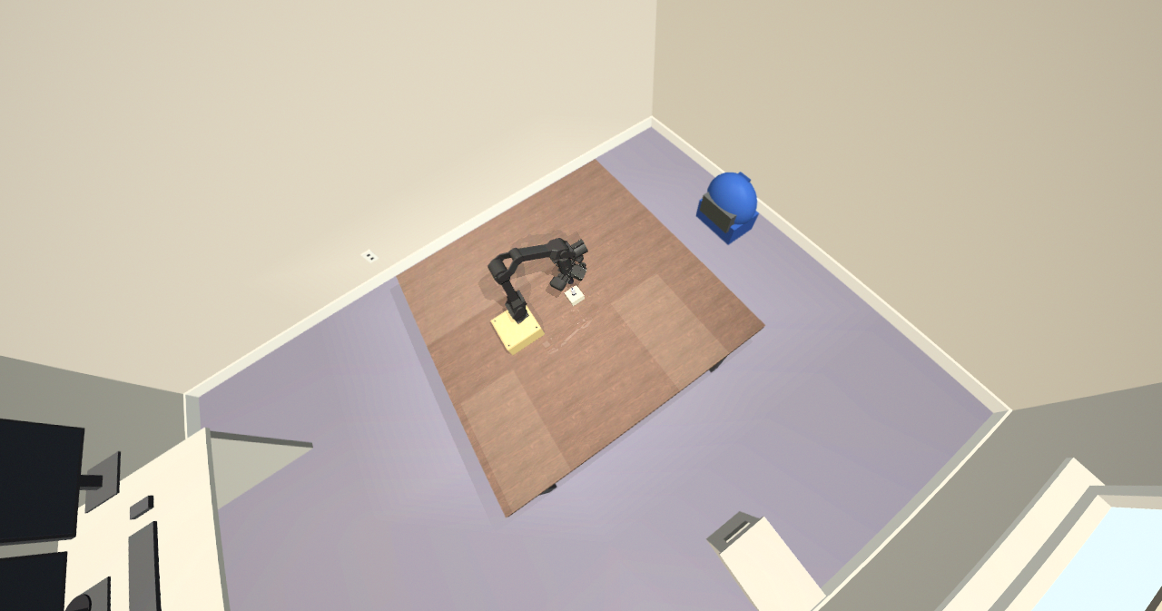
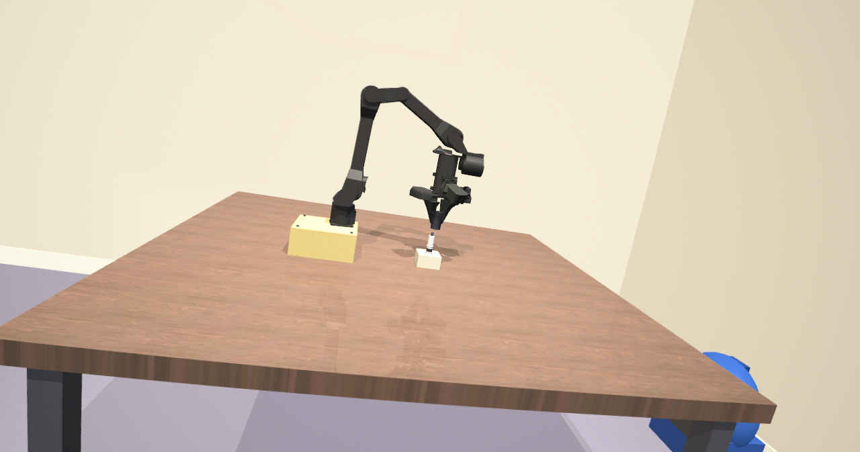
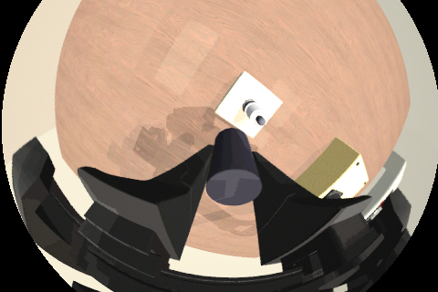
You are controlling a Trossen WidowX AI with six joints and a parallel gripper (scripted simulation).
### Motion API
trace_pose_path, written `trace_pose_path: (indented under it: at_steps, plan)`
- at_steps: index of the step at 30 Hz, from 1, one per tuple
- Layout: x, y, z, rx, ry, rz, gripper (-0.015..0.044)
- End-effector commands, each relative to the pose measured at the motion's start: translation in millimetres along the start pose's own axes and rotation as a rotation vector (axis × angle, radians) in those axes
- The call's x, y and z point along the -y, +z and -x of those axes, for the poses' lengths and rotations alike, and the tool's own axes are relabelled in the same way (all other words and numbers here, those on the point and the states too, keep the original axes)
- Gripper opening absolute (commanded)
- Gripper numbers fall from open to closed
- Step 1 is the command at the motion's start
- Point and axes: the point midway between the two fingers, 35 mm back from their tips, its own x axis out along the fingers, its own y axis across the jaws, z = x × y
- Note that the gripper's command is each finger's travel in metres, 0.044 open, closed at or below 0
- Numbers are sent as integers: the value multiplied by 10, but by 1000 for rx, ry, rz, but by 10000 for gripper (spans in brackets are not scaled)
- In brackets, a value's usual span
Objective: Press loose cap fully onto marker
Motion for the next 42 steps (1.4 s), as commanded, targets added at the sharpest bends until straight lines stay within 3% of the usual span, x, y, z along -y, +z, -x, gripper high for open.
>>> trace_pose_path:
  at_steps: [1, 19, 42]
  plan:
    - [90, 94, 67, 2, 3, 5, 0]
    - [233, 221, 66, 1, 2, 10, 0]
    - [224, 228, -297, 1, 2, 10, 0]
